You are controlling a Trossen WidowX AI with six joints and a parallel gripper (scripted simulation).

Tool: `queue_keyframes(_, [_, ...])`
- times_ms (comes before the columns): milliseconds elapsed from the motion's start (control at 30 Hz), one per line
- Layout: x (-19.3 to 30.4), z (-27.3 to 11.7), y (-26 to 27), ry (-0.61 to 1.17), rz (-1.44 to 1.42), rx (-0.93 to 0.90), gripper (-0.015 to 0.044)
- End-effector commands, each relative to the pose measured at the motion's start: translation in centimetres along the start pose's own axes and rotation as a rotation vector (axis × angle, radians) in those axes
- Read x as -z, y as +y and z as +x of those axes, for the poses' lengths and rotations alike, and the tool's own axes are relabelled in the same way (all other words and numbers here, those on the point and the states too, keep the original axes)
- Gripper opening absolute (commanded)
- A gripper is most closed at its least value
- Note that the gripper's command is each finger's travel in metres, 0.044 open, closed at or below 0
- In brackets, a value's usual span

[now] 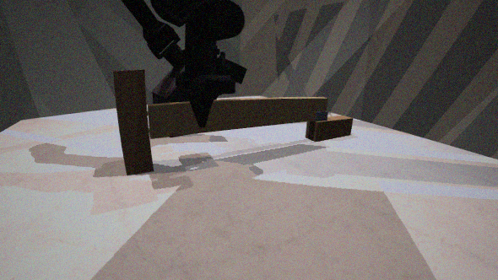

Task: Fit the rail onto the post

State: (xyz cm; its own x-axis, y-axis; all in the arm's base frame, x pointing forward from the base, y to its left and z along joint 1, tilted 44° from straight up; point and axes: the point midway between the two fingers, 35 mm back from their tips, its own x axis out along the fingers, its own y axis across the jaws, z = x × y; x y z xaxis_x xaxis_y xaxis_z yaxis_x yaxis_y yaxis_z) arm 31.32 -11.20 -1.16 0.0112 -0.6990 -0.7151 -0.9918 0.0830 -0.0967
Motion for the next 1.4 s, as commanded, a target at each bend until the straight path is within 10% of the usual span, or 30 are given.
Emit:
queue_keyframes(0, [0.3, -0.3, -0.2, -0.001, 0.001, 0.009, 0.0])
queue_keyframes(600, [0.8, -0.2, -0.1, -0.001, 0.001, 0.009, 0.0])
queue_keyframes(1167, [0.3, 0.0, 0.0, -0.008, -0.001, 0.002, 0.044])
queue_keyframes(1367, [-1.3, -1.5, 0.0, -0.008, 0.0, 0.005, 0.044])
